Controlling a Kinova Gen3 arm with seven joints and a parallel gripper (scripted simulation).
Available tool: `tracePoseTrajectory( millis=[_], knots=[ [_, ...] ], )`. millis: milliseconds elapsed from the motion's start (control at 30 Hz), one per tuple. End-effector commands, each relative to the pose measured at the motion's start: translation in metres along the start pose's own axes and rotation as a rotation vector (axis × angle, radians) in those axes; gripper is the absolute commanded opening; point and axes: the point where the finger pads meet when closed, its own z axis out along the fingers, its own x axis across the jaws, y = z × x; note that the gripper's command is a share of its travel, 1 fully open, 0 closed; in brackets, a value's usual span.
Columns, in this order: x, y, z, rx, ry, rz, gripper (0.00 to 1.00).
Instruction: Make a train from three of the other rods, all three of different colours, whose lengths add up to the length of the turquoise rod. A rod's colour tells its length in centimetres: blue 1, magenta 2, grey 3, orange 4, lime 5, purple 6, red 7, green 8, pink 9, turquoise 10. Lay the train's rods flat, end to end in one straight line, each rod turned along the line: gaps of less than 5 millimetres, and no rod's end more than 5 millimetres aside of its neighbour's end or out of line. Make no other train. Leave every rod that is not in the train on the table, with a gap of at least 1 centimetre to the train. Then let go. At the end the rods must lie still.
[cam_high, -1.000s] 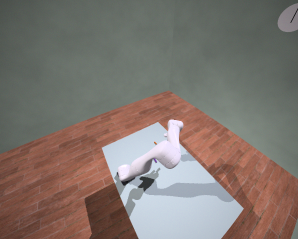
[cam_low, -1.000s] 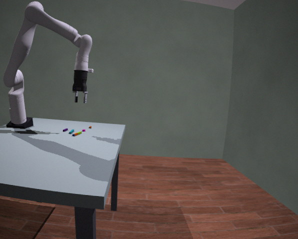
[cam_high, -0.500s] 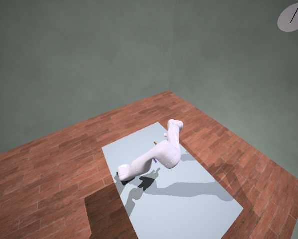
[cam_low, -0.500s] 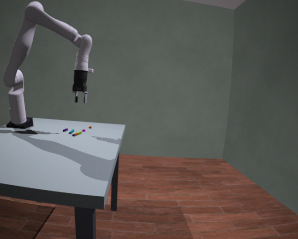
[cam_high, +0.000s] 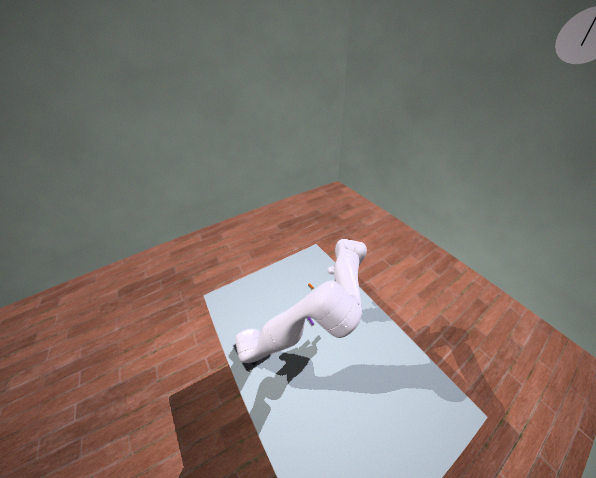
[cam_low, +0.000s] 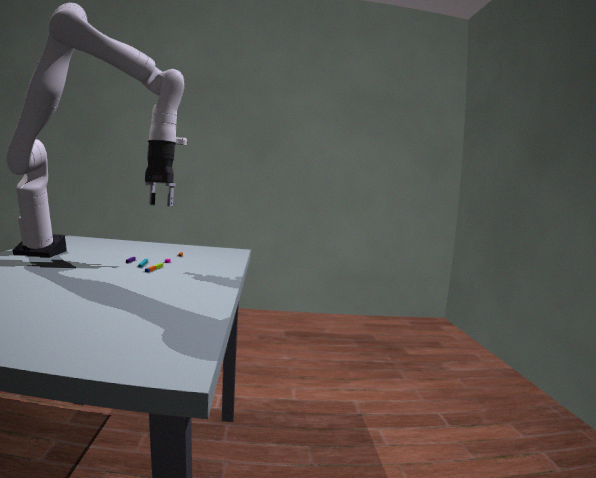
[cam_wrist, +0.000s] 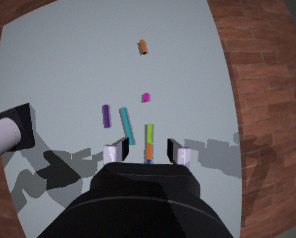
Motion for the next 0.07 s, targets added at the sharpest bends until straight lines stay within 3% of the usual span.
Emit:
tracePoseTrajectory(
  millis=[0,33],
  knots=[
    [0.0004,-0.0002,-0.0008,0.000,0.002,0.000,1.00],
    [0.0004,-0.0002,-0.0008,0.000,0.002,0.000,1.00]
  ],
)
